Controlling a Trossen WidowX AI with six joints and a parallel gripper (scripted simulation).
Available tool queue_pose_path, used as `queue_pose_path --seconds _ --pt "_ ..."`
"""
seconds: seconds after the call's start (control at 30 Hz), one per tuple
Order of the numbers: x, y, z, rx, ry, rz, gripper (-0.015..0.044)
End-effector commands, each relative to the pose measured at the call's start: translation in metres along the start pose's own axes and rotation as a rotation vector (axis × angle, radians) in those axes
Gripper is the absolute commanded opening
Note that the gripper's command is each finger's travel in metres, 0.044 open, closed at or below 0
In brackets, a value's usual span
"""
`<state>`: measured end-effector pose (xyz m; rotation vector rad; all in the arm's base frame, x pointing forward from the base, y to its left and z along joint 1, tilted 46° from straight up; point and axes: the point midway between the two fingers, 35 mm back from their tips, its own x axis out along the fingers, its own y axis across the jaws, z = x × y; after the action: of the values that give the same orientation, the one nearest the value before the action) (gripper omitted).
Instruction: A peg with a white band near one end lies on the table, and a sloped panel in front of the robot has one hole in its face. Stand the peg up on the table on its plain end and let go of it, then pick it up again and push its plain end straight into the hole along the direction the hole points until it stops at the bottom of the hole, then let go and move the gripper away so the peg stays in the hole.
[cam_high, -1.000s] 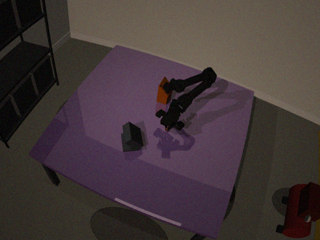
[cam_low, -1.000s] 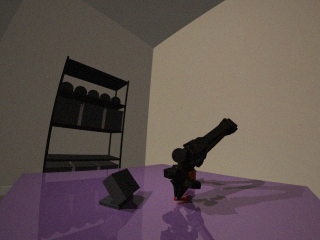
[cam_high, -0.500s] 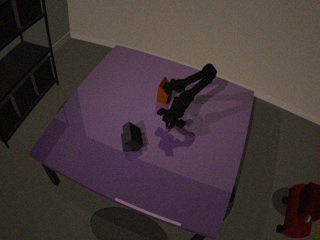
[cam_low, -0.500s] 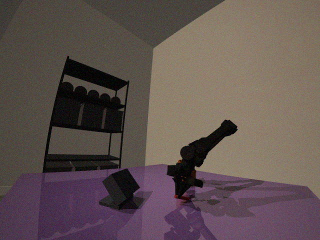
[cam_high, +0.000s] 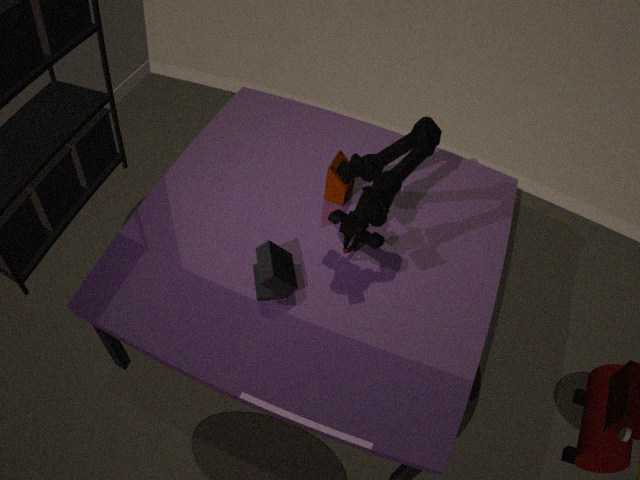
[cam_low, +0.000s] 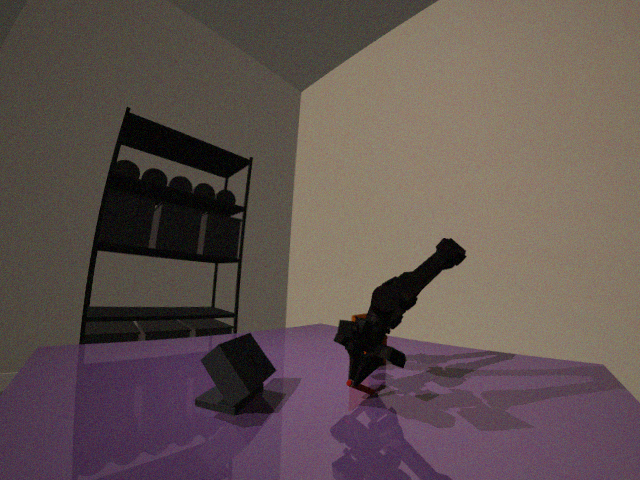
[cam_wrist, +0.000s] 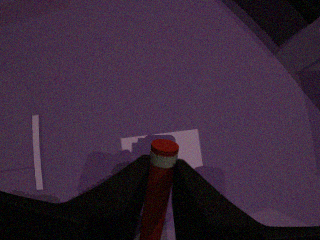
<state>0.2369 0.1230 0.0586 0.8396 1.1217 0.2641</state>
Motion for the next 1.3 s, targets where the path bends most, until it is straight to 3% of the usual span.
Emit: queue_pose_path --seconds 0.0,1.27 --pt "-0.002 -0.002 -0.003 0.008 -0.038 -0.005 0.0051" --pt "-0.022 -0.002 -0.020 0.008 -0.368 -0.005 0.0051"
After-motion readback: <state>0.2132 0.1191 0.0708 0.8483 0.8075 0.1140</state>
